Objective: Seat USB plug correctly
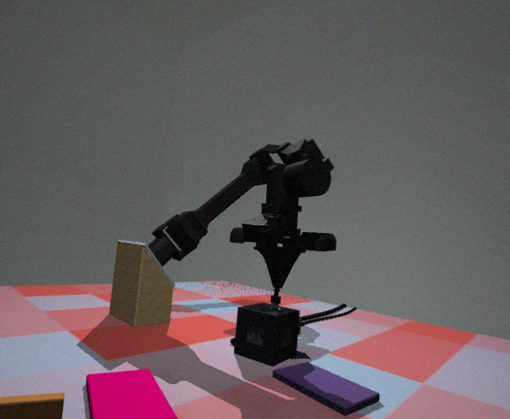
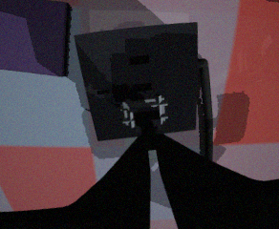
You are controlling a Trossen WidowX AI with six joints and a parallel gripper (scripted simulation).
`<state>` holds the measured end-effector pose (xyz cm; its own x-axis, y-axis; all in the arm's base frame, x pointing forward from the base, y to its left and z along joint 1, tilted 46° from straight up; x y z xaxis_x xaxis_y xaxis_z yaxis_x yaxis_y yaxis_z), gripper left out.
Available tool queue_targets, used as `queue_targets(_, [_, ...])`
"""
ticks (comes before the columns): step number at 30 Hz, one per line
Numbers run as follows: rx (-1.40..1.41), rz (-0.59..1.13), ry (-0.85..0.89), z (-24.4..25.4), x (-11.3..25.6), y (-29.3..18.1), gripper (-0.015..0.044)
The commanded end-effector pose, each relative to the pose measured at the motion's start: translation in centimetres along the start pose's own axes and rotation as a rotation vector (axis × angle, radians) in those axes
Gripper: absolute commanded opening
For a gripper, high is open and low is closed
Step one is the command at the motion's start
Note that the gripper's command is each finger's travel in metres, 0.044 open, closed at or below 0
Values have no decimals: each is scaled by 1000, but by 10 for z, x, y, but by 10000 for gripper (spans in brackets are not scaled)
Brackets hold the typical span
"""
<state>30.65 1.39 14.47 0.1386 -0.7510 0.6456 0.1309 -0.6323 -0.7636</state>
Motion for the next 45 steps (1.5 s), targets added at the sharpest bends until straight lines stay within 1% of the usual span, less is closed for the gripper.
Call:
queue_targets(1, [-2,5,3,0,-1,0,0])
queue_targets(45, [-2,5,3,0,-6,0,0])
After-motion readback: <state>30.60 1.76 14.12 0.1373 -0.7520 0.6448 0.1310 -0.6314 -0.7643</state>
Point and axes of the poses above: the point midway between the two fingers, 35 mm back from their tips, its own x axis back along the fingers, its own z axis across the jaws, y = z × x, the point moved 10 cm from there along x, back along the fingers, and after that the axes turned 7 degrees about -x, right-handed, at the moved point
